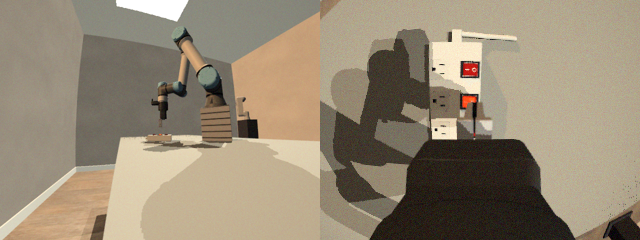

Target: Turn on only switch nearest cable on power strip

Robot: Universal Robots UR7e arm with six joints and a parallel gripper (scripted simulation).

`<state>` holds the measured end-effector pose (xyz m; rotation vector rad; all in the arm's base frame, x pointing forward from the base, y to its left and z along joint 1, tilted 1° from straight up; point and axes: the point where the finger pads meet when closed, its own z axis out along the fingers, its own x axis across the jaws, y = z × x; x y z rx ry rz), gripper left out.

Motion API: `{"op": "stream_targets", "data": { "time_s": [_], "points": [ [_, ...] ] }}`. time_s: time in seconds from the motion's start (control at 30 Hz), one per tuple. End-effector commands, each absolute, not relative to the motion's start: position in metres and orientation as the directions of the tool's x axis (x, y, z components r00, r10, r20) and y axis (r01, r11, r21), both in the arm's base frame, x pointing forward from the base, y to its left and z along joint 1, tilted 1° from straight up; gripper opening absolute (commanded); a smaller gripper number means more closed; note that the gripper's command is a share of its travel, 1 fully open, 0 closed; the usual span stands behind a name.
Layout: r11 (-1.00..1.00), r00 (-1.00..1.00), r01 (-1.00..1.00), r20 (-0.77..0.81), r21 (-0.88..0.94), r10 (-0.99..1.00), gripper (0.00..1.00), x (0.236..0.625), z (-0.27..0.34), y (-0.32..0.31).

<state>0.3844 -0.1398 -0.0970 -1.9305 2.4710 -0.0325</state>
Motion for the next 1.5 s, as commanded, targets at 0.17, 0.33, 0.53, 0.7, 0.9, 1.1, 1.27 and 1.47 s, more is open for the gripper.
{"op": "stream_targets", "data": {
  "time_s": [0.17, 0.33, 0.53, 0.7, 0.9, 1.1, 1.27, 1.47],
  "points": [
    [0.241, -0.241, -0.97, 0.008, -0.017, -0.971, 0.0, 0.383, -0.098, -0.138],
    [0.241, -0.241, -0.97, 0.008, -0.017, -0.971, 0.0, 0.383, -0.098, -0.138],
    [0.241, -0.241, -0.97, 0.008, -0.017, -0.971, 0.0, 0.383, -0.098, -0.138],
    [0.242, -0.242, -0.97, 0.008, -0.017, -0.97, 0.0, 0.383, -0.098, -0.138],
    [0.246, -0.246, -0.969, 0.008, -0.017, -0.969, 0.0, 0.383, -0.099, -0.138],
    [0.261, -0.261, -0.965, 0.008, -0.017, -0.965, 0.0, 0.383, -0.102, -0.138],
    [0.266, -0.266, -0.964, 0.008, -0.017, -0.964, 0.0, 0.384, -0.106, -0.138],
    [0.266, -0.266, -0.964, 0.008, -0.018, -0.964, 0.0, 0.384, -0.111, -0.138]
  ]
}}
